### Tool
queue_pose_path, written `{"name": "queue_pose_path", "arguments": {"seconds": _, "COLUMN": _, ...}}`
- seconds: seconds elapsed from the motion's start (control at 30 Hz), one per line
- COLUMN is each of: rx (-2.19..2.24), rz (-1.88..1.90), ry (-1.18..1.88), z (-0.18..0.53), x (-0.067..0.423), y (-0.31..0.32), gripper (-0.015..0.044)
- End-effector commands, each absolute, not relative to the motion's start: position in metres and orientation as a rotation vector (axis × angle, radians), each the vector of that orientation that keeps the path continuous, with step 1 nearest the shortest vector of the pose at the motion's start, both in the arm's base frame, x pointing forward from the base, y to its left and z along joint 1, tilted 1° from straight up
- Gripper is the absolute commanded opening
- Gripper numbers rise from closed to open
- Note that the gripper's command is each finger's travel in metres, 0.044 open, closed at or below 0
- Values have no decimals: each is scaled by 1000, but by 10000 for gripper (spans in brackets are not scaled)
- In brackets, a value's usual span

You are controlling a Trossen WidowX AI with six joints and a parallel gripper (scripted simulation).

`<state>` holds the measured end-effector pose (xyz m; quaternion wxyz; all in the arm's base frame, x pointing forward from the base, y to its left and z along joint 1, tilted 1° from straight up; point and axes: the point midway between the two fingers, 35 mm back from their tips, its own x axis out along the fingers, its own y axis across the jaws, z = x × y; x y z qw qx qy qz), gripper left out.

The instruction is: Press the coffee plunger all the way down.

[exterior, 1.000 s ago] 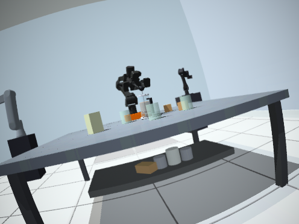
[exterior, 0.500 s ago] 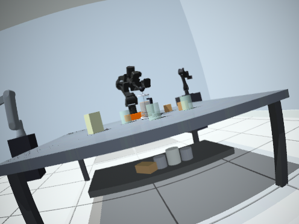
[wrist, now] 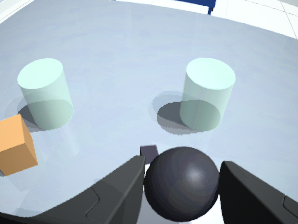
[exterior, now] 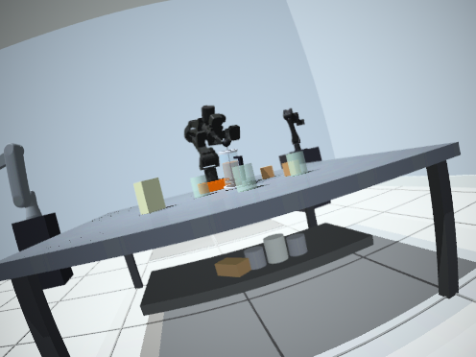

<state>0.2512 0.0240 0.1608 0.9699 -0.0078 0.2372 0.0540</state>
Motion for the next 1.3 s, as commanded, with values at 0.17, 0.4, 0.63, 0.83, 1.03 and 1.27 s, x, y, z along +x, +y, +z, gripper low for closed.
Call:
{"name": "queue_pose_path", "arguments": {"seconds": 0.17, "rx": -6, "rz": 107, "ry": 497, "z": 156, "x": 252, "y": 24, "gripper": 128}}
{"name": "queue_pose_path", "arguments": {"seconds": 0.4, "rx": -15, "rz": 109, "ry": 479, "z": 161, "x": 252, "y": 24, "gripper": 128}}
{"name": "queue_pose_path", "arguments": {"seconds": 0.63, "rx": -15, "rz": 109, "ry": 479, "z": 161, "x": 252, "y": 24, "gripper": 207}}
{"name": "queue_pose_path", "arguments": {"seconds": 0.83, "rx": -15, "rz": 109, "ry": 479, "z": 161, "x": 252, "y": 24, "gripper": 364}}
{"name": "queue_pose_path", "arguments": {"seconds": 1.03, "rx": -15, "rz": 109, "ry": 479, "z": 161, "x": 252, "y": 24, "gripper": 440}}
{"name": "queue_pose_path", "arguments": {"seconds": 1.27, "rx": -10, "rz": 104, "ry": 490, "z": 205, "x": 239, "y": 20, "gripper": 440}}
